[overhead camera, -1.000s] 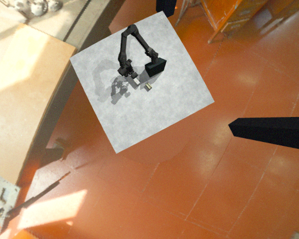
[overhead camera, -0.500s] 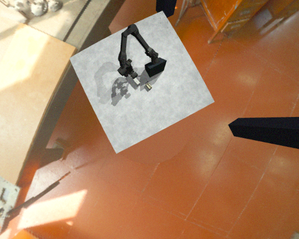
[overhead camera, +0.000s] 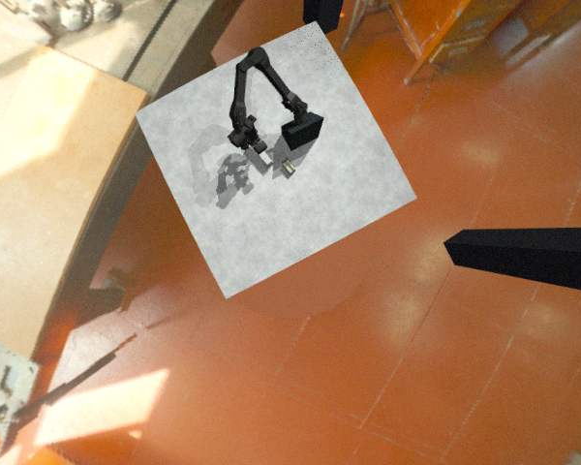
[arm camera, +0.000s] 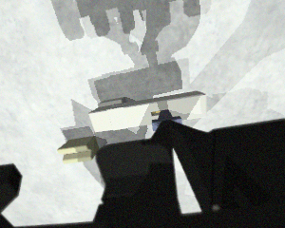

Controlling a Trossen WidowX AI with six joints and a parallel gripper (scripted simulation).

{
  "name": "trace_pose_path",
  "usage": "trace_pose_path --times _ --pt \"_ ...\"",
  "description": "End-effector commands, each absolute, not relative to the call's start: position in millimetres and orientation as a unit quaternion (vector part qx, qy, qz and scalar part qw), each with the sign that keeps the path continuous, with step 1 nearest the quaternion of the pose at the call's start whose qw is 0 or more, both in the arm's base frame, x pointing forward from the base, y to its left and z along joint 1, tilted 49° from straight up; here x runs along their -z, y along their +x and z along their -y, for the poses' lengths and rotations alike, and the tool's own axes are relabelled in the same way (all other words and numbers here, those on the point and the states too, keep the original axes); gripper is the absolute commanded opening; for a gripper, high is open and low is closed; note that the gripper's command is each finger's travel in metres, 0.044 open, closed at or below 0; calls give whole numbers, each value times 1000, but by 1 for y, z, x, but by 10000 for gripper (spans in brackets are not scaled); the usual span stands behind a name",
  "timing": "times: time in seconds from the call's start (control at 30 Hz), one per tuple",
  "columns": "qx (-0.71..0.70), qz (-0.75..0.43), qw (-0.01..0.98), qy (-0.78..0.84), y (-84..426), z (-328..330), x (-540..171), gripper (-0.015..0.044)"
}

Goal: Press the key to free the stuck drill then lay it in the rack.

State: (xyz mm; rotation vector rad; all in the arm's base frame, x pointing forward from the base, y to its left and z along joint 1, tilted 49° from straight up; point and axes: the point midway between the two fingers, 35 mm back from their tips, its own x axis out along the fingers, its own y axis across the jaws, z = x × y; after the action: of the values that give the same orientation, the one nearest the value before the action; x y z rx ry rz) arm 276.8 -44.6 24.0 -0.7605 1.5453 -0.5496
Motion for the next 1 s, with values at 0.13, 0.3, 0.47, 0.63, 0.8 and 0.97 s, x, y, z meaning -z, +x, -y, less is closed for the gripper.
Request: trace_pose_path --times 0.13,0.3,0.47,0.63,0.8,0.97 --pt "244 -678 609 -332 273 53 -19 0" --pt "244 -678 609 -332 271 55 -18 0" --pt "244 -678 609 -332 269 56 -18 0" --pt "244 -678 609 -332 269 58 -17 0" --pt "244 -678 609 -332 269 59 -17 0" --pt "244 -678 609 -332 269 60 -16 0"
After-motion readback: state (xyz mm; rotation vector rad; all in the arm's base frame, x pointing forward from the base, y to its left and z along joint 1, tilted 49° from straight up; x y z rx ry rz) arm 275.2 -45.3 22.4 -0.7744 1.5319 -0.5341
